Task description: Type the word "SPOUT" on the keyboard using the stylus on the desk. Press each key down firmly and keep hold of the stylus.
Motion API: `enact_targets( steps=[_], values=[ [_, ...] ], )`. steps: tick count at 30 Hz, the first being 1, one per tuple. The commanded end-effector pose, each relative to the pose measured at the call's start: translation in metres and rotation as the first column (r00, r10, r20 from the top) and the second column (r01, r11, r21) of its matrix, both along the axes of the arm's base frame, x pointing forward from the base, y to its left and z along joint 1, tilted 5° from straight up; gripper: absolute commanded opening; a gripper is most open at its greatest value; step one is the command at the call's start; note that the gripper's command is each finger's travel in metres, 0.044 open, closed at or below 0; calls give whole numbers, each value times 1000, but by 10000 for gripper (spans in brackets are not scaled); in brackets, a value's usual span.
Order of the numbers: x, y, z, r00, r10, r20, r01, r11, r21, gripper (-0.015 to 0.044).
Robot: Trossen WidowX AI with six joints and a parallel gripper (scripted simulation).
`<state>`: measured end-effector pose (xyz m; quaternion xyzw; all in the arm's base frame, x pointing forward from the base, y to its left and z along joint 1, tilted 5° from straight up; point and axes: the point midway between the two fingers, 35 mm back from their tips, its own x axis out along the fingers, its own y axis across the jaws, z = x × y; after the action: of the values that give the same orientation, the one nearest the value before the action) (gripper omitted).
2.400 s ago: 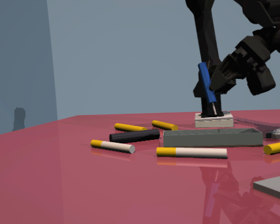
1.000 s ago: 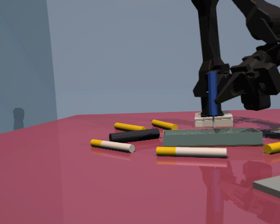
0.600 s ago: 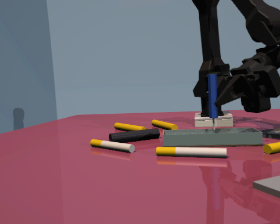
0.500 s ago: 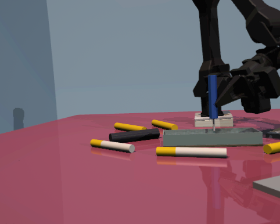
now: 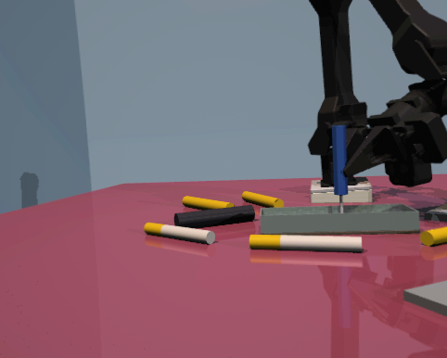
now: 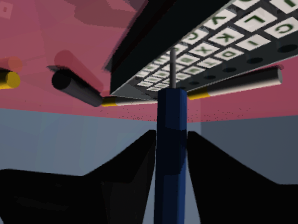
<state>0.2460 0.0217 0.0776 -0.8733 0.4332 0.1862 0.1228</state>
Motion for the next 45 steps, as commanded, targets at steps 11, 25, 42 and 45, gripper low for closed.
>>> enact_targets(
  steps=[11, 25, 42, 45],
  values=[
    [0, -1, -3, 1000, 2, -3, -2, 1000, -9, 81],
    [-2, 1, 31, 1000, 2, -2, -2, 1000, -8, 81],
    [-2, -7, 32, 1000, 3, -9, -3, 1000, -8, 0],
    [0, -17, 34, 1000, 3, -7, -3, 1000, -8, 0]
  ],
)
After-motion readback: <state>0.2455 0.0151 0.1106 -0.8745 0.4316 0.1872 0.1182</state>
